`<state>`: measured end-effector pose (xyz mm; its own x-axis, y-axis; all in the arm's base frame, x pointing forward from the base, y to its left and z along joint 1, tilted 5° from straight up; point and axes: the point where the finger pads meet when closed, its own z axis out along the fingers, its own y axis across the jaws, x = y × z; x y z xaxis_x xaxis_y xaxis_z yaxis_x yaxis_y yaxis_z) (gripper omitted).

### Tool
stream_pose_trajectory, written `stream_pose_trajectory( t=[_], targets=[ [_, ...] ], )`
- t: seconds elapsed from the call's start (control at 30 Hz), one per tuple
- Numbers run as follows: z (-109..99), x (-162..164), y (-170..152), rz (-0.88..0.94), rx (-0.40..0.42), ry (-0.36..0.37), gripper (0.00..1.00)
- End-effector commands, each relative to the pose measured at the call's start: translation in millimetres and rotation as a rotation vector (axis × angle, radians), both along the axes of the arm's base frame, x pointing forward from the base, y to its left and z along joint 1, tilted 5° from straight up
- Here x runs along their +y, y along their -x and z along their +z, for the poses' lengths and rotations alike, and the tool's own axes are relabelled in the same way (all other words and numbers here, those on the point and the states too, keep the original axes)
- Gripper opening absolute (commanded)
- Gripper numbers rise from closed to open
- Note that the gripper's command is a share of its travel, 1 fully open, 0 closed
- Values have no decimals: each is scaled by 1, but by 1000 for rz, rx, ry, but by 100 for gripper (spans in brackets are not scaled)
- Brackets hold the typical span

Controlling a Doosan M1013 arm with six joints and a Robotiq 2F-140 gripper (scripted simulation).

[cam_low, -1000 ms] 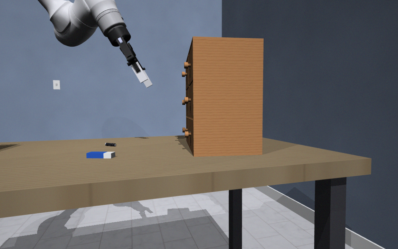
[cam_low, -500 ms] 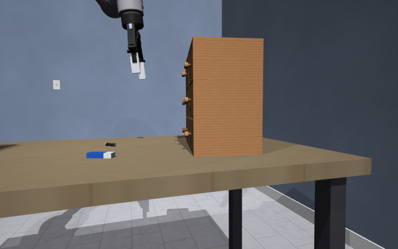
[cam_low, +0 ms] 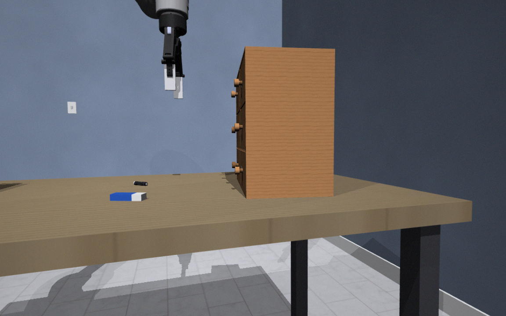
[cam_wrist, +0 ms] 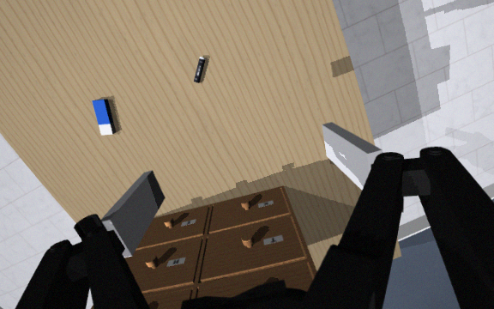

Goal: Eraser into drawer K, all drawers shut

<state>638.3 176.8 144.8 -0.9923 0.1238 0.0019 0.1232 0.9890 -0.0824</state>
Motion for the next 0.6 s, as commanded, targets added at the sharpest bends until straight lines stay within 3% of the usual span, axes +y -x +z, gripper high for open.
stream_pose_trajectory(
  t=[0.0, 0.37, 0.57],
  targets=[
    [0, 0, 0, 0, 1, 0, 100],
    [0, 0, 0, -10, 0, 0, 100],
    [0, -1, 3, -134, -10, 1, 100]
  ],
)
